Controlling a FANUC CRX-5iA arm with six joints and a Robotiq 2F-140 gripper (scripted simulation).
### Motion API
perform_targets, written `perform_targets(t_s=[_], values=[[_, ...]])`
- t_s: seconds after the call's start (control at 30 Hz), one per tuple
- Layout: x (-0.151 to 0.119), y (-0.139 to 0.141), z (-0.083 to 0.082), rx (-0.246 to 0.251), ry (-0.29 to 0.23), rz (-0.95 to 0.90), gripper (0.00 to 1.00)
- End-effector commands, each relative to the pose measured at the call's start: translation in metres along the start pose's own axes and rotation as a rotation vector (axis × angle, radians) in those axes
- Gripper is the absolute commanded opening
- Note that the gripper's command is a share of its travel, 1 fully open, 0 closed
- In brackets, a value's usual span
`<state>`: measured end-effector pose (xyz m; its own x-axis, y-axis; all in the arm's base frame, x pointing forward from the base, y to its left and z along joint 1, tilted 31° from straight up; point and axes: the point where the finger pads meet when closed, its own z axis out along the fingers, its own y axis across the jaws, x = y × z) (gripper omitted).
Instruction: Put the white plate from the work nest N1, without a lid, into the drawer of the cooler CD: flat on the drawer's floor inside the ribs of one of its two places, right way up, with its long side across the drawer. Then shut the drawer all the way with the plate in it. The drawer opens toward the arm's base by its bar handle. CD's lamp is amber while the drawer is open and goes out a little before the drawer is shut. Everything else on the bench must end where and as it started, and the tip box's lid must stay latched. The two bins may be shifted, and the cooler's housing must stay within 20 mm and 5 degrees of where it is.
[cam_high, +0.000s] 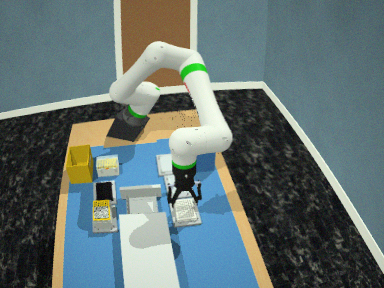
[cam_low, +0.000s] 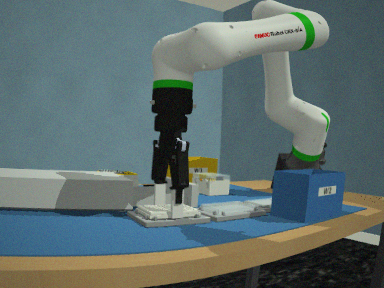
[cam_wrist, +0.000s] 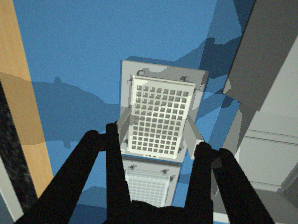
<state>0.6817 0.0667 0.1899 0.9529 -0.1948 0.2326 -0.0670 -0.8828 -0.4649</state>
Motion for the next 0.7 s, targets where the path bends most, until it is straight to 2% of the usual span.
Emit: perform_targets(t_s=[0.0, 0.67], values=[[0.0002, 0.0000, -0.0011, 0.000, 0.000, 0.000, 0.00], [0.0002, 0.0000, -0.0091, 0.000, 0.000, 0.000, 0.00]])
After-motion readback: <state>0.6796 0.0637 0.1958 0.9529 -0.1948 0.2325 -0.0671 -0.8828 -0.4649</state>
